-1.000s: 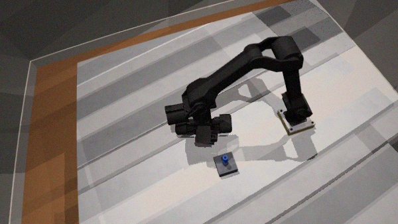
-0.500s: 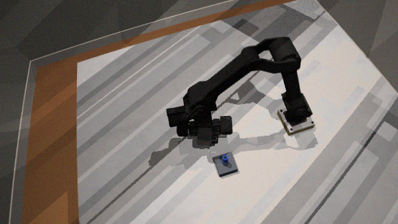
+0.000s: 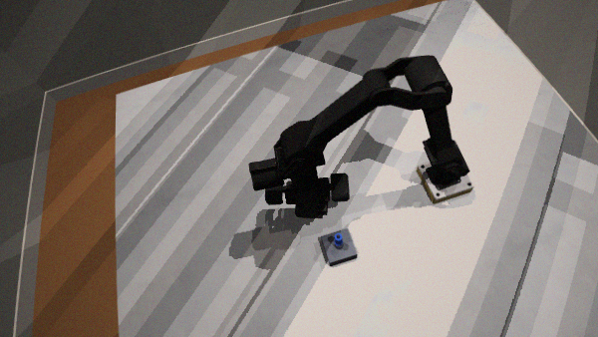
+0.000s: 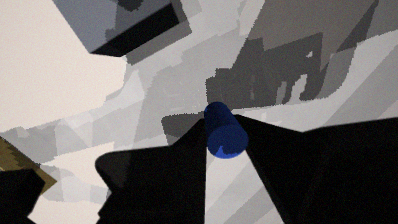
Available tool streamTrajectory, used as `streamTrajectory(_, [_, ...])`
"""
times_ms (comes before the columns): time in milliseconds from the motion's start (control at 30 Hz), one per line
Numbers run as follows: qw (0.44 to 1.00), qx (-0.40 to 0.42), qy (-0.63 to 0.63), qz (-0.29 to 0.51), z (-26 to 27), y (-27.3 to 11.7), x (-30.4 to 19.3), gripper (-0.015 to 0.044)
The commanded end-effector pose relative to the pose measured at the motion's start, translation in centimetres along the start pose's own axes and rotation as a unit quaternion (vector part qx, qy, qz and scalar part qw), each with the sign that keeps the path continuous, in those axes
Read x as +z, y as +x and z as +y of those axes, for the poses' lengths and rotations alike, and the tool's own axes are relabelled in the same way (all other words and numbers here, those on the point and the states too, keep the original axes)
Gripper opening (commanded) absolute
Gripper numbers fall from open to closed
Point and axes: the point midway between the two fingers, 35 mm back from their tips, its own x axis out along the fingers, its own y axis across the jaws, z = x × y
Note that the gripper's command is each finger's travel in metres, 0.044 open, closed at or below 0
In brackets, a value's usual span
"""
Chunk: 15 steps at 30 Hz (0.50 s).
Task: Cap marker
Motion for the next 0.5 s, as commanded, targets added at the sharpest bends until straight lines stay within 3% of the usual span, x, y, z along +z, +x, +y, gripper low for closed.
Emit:
streamTrajectory(0, [1.0, -0.002, -0.001, -0.003, -0.1, -1.2, 0.1, 0.0])
streamTrajectory(467, [1.0, -0.002, -0.001, -0.003, 0.0, -5.3, 0.0, 0.0])
